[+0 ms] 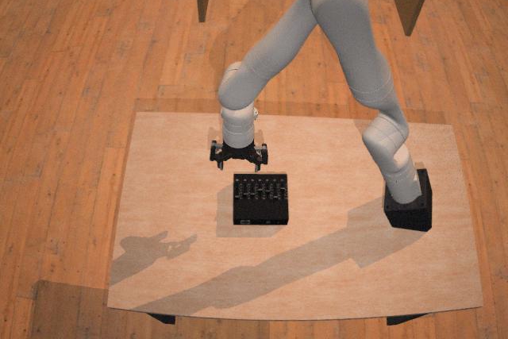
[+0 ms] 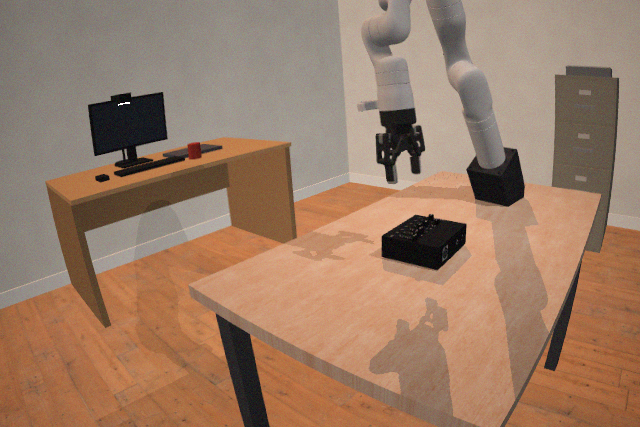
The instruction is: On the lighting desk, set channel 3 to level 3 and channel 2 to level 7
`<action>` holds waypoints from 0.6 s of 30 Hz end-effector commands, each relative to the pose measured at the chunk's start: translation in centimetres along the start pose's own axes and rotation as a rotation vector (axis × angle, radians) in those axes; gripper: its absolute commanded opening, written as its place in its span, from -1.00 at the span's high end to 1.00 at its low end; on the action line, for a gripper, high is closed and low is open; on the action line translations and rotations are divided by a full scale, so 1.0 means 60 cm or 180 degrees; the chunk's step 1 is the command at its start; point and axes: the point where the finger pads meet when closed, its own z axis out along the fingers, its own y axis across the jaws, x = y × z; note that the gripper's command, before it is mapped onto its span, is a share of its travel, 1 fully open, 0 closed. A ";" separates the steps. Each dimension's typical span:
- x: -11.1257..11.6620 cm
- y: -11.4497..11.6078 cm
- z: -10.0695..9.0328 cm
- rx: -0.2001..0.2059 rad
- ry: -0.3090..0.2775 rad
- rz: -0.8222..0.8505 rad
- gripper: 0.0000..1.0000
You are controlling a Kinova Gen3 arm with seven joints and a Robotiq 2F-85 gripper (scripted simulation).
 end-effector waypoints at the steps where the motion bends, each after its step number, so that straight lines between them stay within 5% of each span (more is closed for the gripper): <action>1: -0.020 0.046 -0.009 0.0026 0.0144 -0.0097 -1.00; 6: -0.027 0.090 -0.002 0.0030 0.0249 -0.0124 -1.00; 18: -0.028 0.107 0.001 0.0032 0.0292 -0.0134 -1.00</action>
